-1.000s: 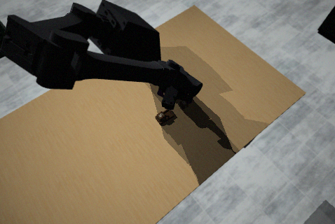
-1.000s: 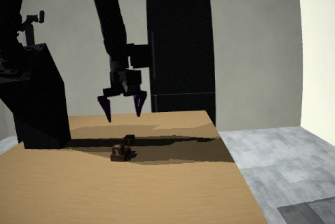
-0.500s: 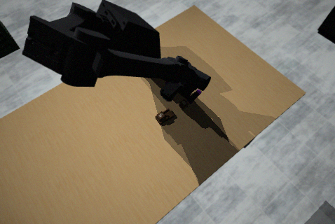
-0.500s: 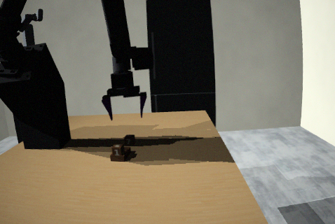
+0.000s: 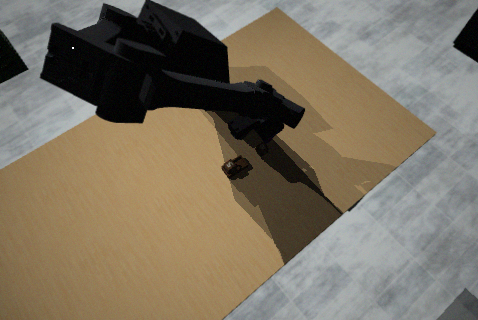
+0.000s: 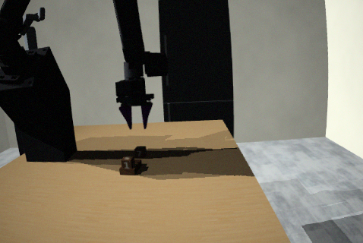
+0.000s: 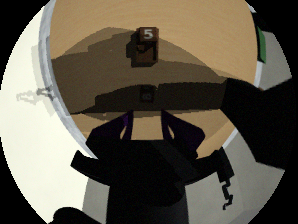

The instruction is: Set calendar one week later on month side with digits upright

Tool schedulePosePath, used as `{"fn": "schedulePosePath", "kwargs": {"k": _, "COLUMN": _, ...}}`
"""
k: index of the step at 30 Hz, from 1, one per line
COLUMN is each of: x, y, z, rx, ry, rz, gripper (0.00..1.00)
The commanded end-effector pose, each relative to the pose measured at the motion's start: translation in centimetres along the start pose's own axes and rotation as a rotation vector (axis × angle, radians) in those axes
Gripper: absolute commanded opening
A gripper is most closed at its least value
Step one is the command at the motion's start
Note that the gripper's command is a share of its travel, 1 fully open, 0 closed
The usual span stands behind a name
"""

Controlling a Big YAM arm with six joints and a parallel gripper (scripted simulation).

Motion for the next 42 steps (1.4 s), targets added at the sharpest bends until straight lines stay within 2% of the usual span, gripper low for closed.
{"fn": "schedulePosePath", "kwargs": {"k": 1, "x": 0.0, "y": 1.1, "z": -0.5, "rx": -0.012, "ry": 0.0, "rz": 0.039, "gripper": 0.45}}
{"fn": "schedulePosePath", "kwargs": {"k": 30, "x": 0.0, "y": 1.1, "z": -0.5, "rx": -0.011, "ry": 0.0, "rz": 0.039, "gripper": 0.45}}
{"fn": "schedulePosePath", "kwargs": {"k": 38, "x": 0.0, "y": 0.8, "z": 0.1, "rx": 0.0, "ry": -0.003, "rz": 0.036, "gripper": 0.45}}
{"fn": "schedulePosePath", "kwargs": {"k": 42, "x": 0.3, "y": 0.7, "z": 0.5, "rx": -0.008, "ry": -0.001, "rz": 0.022, "gripper": 0.45}}
Point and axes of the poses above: the point where the finger pads meet when closed, its own z axis out along the fingers, its own y axis across the jaws, x = y × z, the point moved 5 cm from there along -z, back along the fingers, and after that the axes turned 2 degrees about z, right-handed, at the moved point
